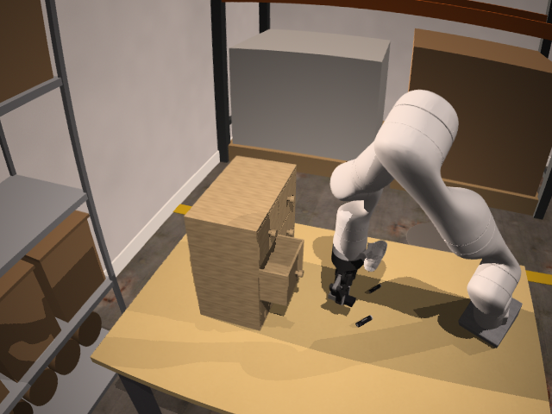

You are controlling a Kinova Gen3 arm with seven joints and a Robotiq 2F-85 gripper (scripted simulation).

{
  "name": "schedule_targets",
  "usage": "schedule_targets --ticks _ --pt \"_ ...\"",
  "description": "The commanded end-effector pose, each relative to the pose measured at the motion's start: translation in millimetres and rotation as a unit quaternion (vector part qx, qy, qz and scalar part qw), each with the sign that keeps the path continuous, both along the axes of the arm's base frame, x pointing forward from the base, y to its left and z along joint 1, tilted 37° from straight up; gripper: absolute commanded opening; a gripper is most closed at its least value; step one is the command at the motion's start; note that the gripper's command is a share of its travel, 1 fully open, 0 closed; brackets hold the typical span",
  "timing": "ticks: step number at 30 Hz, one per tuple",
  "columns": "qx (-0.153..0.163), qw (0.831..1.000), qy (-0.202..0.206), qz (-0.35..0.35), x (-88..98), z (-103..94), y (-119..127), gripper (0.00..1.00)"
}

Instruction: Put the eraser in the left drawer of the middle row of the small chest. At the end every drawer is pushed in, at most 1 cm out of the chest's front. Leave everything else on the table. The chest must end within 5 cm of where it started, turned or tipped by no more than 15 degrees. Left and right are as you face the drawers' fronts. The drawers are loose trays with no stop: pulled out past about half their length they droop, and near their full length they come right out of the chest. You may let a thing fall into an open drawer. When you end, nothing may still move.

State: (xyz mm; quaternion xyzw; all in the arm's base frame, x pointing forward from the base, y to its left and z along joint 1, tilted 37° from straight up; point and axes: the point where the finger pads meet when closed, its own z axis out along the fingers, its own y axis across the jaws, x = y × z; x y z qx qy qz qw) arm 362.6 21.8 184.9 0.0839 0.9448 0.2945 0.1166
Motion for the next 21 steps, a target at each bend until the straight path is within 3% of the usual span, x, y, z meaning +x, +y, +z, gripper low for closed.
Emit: schedule_targets --ticks 1,11,21 --pt "-0.004 1.0 -0.008 0.011 2.1 -4.5 -7 0.19" --pt "-0.023 0.996 -0.049 0.071 7.6 -12.0 -21 0.19" --pt "-0.029 0.994 -0.062 0.09 9.2 -14.5 -25 0.19"
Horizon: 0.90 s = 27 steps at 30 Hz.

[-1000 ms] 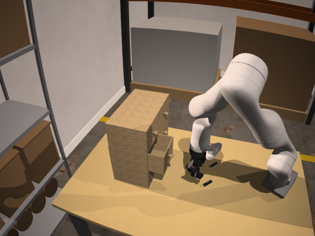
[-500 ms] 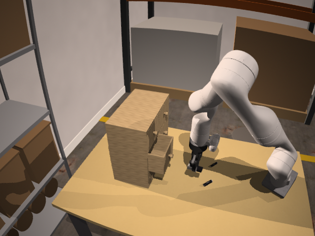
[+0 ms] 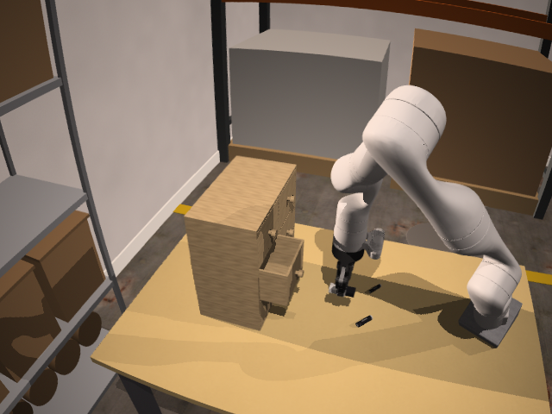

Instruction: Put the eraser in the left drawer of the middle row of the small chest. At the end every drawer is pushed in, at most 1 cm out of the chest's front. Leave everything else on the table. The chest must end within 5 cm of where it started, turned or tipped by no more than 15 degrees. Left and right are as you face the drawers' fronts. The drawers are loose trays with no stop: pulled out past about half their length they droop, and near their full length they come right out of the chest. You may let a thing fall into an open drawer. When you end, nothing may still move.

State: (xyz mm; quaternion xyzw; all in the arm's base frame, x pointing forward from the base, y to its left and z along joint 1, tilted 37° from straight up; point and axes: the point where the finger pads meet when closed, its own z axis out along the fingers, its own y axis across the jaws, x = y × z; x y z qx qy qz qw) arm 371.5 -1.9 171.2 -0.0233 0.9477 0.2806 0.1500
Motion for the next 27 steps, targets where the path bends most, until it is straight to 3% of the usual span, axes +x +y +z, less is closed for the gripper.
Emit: schedule_targets --ticks 1,16,27 --pt "0.0 1.0 -0.001 0.0 0.4 -0.9 -2 0.19" --pt "-0.001 1.0 -0.002 0.002 -0.2 1.0 -4 0.19" --pt "-0.001 1.0 -0.002 0.002 -7.1 20.8 -17 0.19"
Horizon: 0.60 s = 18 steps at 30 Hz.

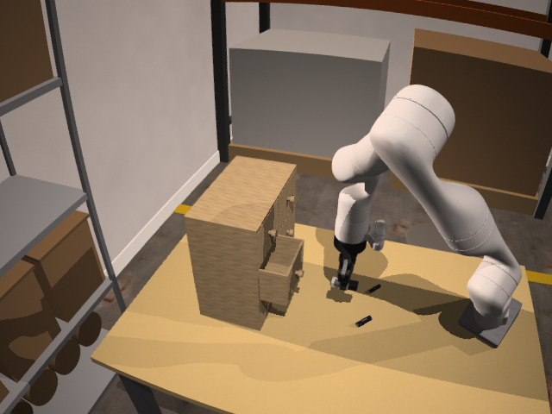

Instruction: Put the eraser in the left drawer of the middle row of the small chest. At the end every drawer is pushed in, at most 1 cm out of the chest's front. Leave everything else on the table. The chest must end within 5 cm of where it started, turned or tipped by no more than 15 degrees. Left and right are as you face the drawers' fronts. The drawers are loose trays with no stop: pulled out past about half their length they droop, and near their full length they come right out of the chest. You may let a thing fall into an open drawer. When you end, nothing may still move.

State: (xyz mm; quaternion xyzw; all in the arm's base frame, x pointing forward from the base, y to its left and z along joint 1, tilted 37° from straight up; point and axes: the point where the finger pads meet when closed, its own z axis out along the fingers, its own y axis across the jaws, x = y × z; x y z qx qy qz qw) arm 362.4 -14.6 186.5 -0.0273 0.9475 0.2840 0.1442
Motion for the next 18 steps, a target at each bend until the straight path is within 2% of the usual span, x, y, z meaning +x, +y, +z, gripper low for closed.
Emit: schedule_targets --ticks 1,16,18 --pt "-0.003 1.0 -0.006 -0.004 2.0 5.4 -5 0.19" --pt "-0.003 1.0 -0.006 -0.004 -17.7 62.0 -44 0.19" --pt "-0.003 1.0 -0.006 -0.004 -17.7 62.0 -44 0.19"
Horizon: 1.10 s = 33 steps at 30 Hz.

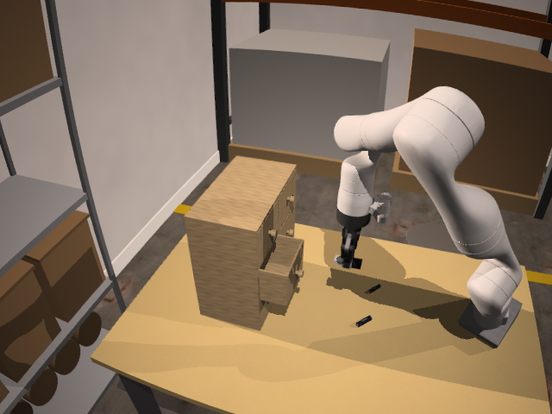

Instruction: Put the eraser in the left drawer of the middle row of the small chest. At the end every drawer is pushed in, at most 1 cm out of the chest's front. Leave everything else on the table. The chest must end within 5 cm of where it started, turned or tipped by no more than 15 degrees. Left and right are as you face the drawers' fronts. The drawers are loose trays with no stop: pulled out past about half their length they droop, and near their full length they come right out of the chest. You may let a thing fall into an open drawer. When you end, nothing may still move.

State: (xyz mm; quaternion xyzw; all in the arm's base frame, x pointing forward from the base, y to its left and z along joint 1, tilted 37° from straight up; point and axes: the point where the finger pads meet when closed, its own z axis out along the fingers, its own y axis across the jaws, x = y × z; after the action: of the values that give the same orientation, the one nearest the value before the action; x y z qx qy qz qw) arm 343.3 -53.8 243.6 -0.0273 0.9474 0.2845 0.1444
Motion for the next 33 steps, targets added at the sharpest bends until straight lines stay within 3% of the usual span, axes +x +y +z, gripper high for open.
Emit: schedule_targets --ticks 1,13,33 --pt "-0.004 1.0 -0.006 -0.004 0.2 8.4 -7 0.19" --pt "-0.004 1.0 -0.006 -0.004 -9.4 36.0 -26 0.19" --pt "0.0 1.0 -0.021 -0.012 -10.6 38.2 -27 0.19"
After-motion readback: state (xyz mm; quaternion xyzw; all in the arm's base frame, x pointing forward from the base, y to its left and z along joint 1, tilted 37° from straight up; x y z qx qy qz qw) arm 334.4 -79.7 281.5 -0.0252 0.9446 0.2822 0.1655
